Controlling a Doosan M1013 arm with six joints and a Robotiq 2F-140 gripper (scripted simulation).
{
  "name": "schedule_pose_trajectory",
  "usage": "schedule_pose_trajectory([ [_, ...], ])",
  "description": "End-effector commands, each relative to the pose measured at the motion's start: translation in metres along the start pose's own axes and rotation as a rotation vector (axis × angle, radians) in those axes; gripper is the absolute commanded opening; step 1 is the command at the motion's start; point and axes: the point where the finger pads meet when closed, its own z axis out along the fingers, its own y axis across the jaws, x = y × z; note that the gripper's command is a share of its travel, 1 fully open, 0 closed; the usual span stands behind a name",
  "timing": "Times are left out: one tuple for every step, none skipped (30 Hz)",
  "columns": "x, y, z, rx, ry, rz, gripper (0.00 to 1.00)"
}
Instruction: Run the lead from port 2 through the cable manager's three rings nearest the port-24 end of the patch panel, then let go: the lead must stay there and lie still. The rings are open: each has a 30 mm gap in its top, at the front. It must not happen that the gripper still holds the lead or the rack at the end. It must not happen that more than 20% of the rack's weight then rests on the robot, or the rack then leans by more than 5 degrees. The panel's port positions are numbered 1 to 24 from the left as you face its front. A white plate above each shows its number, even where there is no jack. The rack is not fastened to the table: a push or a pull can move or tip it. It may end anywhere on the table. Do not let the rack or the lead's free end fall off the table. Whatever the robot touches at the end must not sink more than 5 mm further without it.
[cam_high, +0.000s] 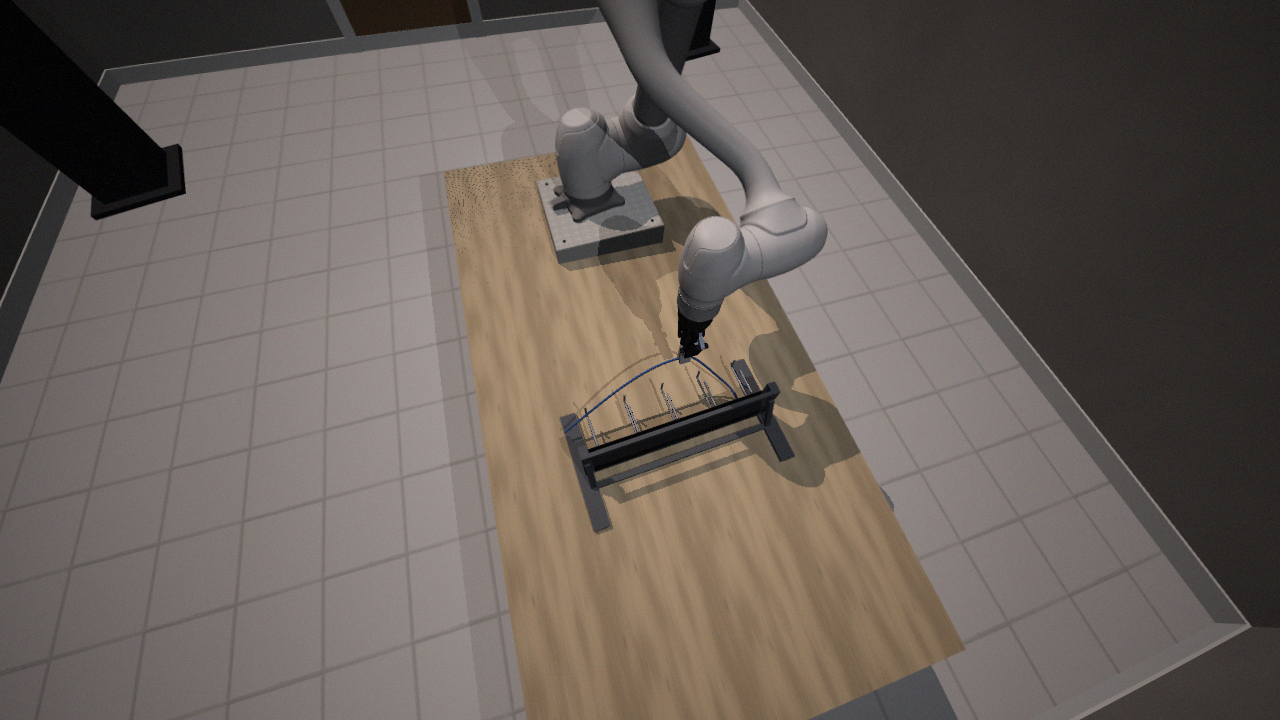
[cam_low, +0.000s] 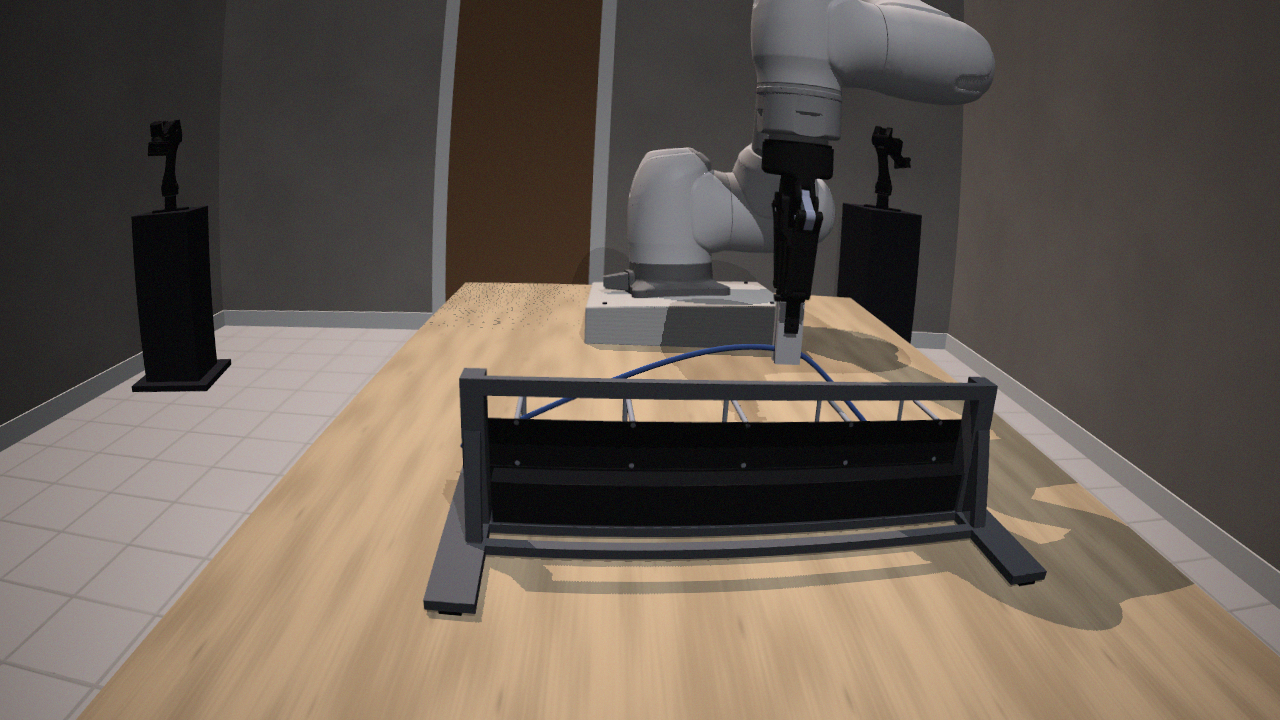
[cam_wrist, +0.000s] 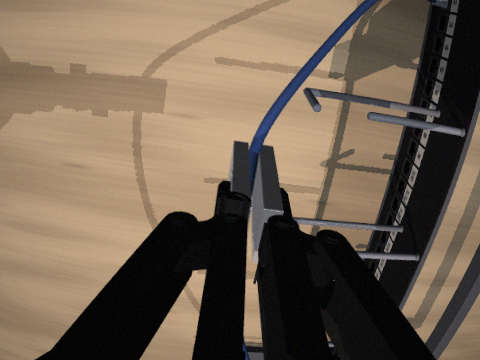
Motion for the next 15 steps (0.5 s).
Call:
schedule_pose_trajectory([
  [-0.003, 0.019, -0.002, 0.000, -0.001, -0.008, 0.00],
  [-0.005, 0.033, -0.002, 0.000, -0.001, -0.013, 0.00],
  [-0.007, 0.045, -0.001, 0.000, -0.001, -0.018, 0.00],
  [-0.008, 0.054, -0.001, 0.000, -0.001, -0.021, 0.00],
  [-0.009, 0.058, -0.001, 0.000, -0.001, -0.023, 0.00],
  [-0.009, 0.059, -0.001, 0.000, -0.001, -0.023, 0.00],
  [-0.009, 0.059, -0.001, 0.000, -0.001, -0.023, 0.00],
  [-0.009, 0.059, -0.001, 0.000, -0.001, -0.023, 0.00],
  [-0.009, 0.059, -0.001, 0.000, -0.001, -0.023, 0.00],
  [-0.009, 0.059, -0.001, 0.000, -0.001, -0.023, 0.00],
  [-0.009, 0.059, -0.001, 0.000, -0.001, -0.023, 0.00],
  [-0.009, 0.059, -0.001, 0.000, -0.001, -0.023, 0.00],
  [-0.009, 0.059, -0.001, 0.000, -0.001, -0.023, 0.00],
  [-0.009, 0.059, -0.001, 0.000, -0.001, -0.023, 0.00],
  [-0.009, 0.059, -0.001, 0.000, -0.001, -0.023, 0.00],
])
